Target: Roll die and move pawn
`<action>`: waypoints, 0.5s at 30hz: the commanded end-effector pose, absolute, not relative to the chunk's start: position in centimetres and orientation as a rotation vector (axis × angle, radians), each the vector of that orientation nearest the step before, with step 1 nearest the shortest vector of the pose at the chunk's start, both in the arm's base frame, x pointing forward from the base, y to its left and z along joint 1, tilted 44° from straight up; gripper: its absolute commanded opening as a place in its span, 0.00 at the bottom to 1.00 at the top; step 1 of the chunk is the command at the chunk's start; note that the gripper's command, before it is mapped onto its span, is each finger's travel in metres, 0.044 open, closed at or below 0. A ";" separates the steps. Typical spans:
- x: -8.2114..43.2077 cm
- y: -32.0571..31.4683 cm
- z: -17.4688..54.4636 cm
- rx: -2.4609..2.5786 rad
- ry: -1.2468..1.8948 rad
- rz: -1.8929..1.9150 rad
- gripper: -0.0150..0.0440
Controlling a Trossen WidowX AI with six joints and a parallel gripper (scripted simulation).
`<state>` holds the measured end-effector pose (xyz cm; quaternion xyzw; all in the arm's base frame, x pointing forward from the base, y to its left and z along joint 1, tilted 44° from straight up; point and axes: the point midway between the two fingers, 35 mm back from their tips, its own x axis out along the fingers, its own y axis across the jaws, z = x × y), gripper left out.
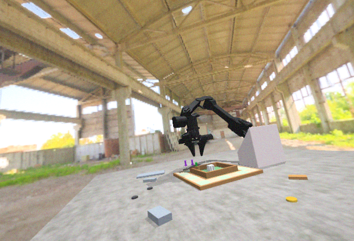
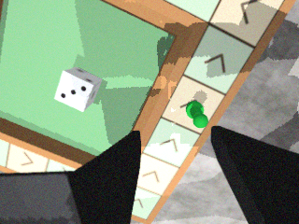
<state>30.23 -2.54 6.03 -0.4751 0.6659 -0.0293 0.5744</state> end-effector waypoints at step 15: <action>31.0 -4.8 6.9 -0.977 1.497 -0.232 0.59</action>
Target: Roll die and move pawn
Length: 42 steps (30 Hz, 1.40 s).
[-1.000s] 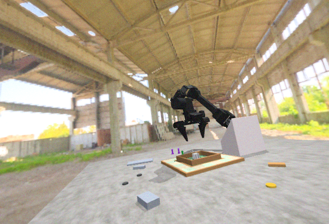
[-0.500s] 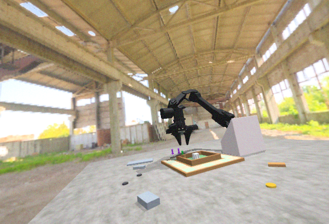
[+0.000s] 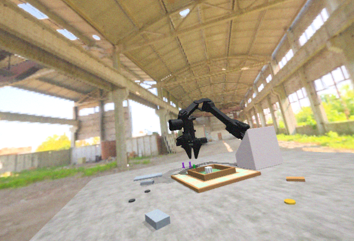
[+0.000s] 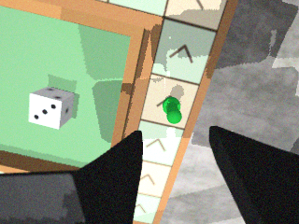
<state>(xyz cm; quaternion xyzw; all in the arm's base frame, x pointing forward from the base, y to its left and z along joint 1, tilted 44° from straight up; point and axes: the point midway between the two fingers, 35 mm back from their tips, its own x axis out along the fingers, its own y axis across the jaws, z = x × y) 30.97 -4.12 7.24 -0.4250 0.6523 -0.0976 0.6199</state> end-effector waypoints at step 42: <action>31.6 -8.0 3.6 -0.979 1.496 -0.235 0.31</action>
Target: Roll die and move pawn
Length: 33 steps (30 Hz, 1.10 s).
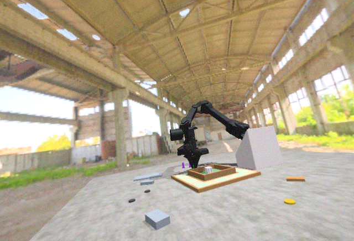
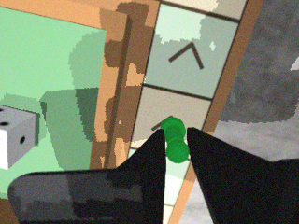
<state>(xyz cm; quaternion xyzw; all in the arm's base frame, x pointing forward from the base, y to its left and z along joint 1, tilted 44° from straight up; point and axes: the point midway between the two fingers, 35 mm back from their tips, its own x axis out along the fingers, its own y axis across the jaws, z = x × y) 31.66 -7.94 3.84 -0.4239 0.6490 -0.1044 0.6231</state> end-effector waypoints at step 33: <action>29.9 0.8 12.6 -0.975 1.498 -0.228 0.25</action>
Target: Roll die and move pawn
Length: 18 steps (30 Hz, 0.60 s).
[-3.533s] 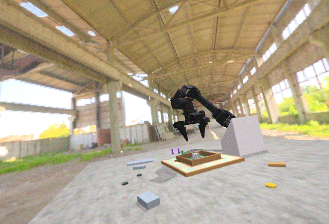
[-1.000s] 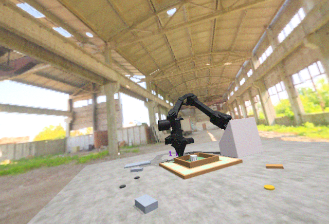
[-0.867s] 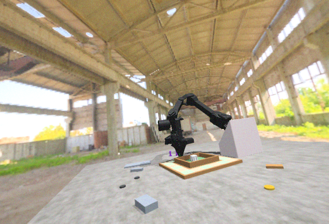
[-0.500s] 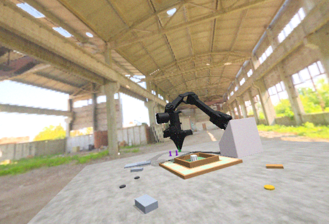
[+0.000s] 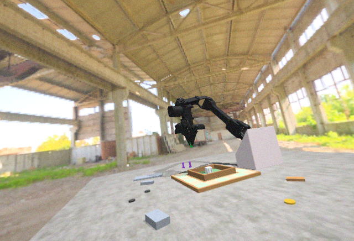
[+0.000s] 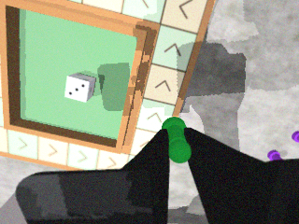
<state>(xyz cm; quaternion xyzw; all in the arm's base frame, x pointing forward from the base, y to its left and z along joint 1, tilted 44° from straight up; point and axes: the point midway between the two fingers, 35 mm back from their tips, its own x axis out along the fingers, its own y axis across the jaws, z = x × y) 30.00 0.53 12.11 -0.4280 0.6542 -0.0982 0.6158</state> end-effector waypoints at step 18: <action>37.0 1.0 6.7 -0.969 1.493 -0.230 0.25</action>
